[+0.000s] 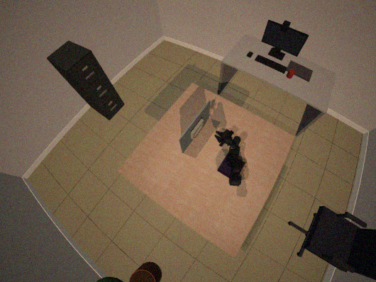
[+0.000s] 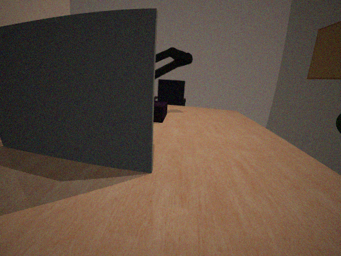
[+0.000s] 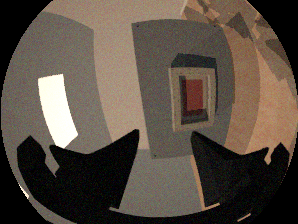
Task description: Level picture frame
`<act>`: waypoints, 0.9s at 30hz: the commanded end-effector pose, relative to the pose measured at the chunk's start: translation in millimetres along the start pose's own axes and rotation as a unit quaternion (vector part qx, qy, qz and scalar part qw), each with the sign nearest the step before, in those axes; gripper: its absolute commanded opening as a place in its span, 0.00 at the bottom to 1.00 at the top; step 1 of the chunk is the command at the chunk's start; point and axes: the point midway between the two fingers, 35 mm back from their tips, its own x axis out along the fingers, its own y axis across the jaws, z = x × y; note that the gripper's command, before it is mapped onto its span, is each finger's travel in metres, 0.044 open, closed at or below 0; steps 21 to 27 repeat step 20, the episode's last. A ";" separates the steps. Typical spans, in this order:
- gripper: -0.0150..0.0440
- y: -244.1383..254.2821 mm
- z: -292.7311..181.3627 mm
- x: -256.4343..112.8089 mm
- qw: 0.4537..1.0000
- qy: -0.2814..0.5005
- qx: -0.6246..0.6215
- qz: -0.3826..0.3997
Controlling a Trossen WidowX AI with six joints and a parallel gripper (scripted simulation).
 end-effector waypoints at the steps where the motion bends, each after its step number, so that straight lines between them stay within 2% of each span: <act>1: 0.69 2.9 -7.8 -15.0 1.000 0.001 0.004 -0.001; 27: 0.69 2.9 -8.2 -15.6 1.000 0.001 0.004 -0.001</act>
